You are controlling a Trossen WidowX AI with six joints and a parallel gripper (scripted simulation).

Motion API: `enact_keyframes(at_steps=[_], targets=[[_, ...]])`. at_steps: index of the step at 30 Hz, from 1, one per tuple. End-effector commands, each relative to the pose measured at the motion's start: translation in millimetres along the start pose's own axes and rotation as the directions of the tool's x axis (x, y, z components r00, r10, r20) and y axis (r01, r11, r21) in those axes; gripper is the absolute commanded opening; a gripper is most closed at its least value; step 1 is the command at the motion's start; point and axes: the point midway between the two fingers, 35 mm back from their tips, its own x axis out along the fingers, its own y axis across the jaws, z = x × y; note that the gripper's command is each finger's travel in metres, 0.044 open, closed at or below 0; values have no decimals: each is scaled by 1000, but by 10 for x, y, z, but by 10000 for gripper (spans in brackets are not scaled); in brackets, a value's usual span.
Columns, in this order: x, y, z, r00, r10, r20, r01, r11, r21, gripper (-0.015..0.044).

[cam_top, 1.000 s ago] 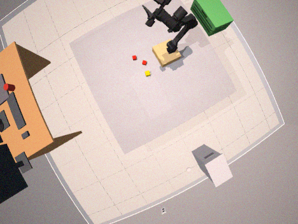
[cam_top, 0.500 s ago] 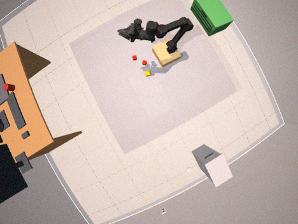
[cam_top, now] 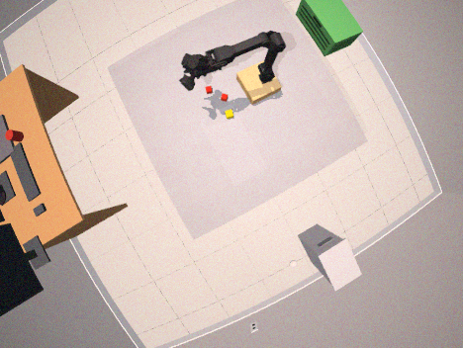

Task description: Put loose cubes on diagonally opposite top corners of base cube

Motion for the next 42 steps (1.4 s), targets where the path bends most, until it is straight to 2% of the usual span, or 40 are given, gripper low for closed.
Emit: enact_keyframes(at_steps=[1, 4, 8, 12, 22, 29, 42], targets=[[351, -426, -562, 941, -142, -306, 50, 956, -289, 265], [439, -670, -866, 861, -211, -462, 8, 915, -404, 265], [452, -974, -1240, 709, -280, -648, -105, 866, -489, 265], [415, -1123, -1425, 605, -302, -736, -184, 847, -499, 265], [423, -1137, -1448, 598, -303, -742, -189, 846, -499, 265], [773, -1317, -1886, 598, -303, -742, -189, 846, -499, 265], [871, -1369, -2012, 598, -304, -742, -189, 846, -499, 265]])
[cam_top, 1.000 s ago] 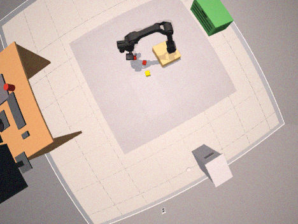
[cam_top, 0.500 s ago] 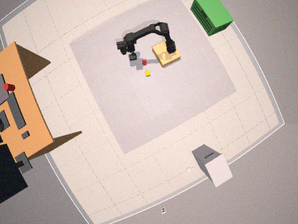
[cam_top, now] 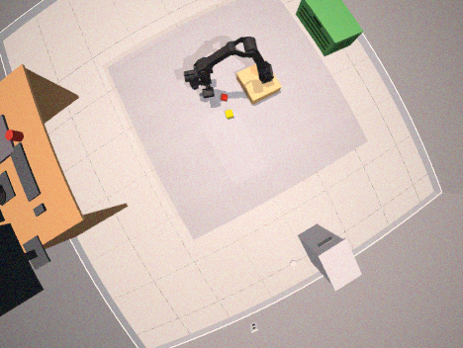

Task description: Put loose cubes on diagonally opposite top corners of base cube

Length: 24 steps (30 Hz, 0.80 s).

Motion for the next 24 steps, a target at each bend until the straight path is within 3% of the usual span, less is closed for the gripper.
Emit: enact_keyframes(at_steps=[1, 23, 24], targets=[[71, 9, -32, 1000, 5, -10, -6, 1000, -4, 265], [395, 10, -38, 1000, 5, -10, -6, 1000, -4, 265], [395, 10, -38, 1000, 5, -10, -6, 1000, -4, 239]])
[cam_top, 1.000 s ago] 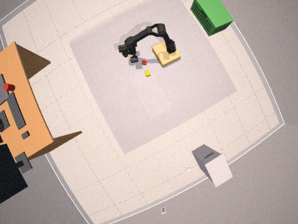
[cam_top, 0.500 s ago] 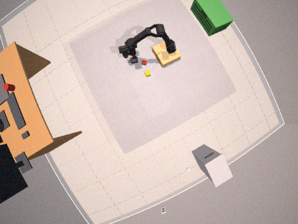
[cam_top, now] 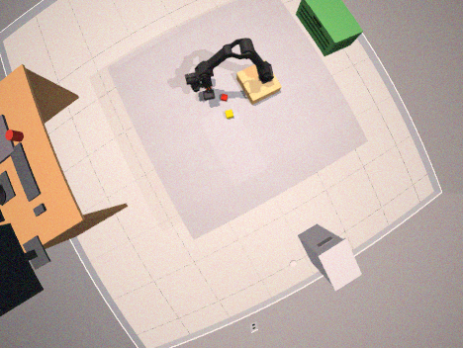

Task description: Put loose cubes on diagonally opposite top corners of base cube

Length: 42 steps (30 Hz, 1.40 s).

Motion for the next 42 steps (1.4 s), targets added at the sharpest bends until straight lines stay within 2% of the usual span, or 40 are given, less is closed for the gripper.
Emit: enact_keyframes(at_steps=[1, 5, 12, 42], targets=[[48, 8, -25, 1000, 5, -6, -5, 1000, -4, 212], [48, 8, -25, 1000, 5, -6, -5, 1000, -4, 107], [5, -9, -31, 1000, -4, 2, 4, 1000, 19, 105], [-755, -12, 17, 1000, 1, -1, -1, 1000, 7, 105]])
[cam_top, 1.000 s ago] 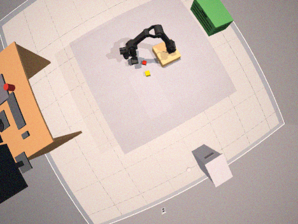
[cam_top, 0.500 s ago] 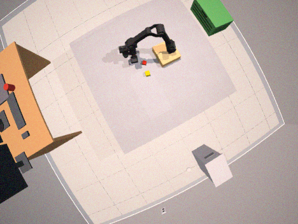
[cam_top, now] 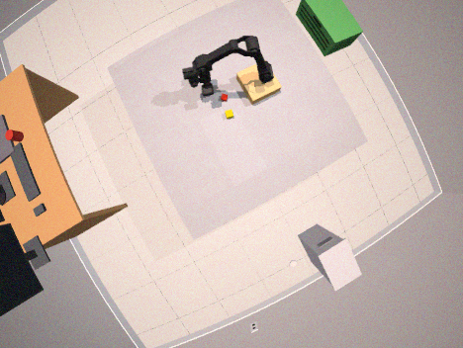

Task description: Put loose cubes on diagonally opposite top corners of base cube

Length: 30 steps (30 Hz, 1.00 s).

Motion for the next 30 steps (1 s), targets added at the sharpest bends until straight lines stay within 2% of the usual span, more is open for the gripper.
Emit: enact_keyframes(at_steps=[1, 12, 30], targets=[[-146, -1, 15, 1000, 0, 7, 0, 1000, -7, 105], [-412, 4, -17, 1000, 5, 3, -5, 1000, -18, 105], [-341, 473, -80, 1000, 9, 4, -8, 982, -190, 105]])
